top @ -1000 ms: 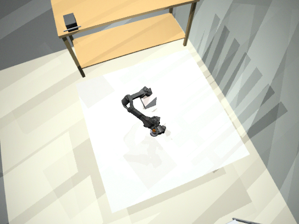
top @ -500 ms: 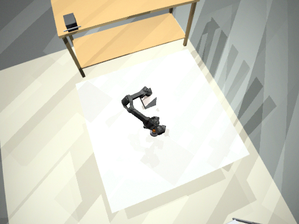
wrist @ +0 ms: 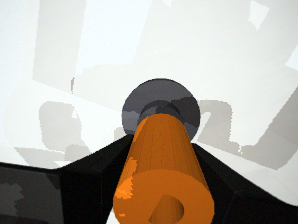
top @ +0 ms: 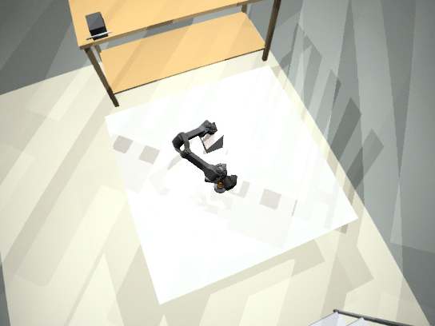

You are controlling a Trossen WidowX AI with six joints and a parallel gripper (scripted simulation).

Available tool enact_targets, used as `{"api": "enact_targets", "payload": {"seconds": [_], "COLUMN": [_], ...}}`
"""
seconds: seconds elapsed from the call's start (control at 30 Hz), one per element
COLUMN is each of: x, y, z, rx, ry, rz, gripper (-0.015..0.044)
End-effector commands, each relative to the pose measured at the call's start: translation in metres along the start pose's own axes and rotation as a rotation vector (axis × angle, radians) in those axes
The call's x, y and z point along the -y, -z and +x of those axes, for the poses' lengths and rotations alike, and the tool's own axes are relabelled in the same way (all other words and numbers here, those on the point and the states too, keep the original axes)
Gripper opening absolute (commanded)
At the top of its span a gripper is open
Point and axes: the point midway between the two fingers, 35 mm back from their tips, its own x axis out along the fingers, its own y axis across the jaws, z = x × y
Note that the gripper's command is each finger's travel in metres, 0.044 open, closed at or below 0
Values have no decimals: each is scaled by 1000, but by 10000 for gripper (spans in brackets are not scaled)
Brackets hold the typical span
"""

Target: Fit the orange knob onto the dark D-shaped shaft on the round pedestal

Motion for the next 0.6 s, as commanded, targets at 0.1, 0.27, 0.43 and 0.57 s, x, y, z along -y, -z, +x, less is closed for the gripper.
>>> {"api": "enact_targets", "payload": {"seconds": [0.1,0.27,0.43,0.57], "x": [1,0,0,1], "y": [1,1,0,0], "z": [-1,2,3,1], "rx": [-5,-5,-5,-5], "ry": [1,1,1,1], "rz": [-119,-119,-119,-119], "gripper": [0,0,0,0]}}
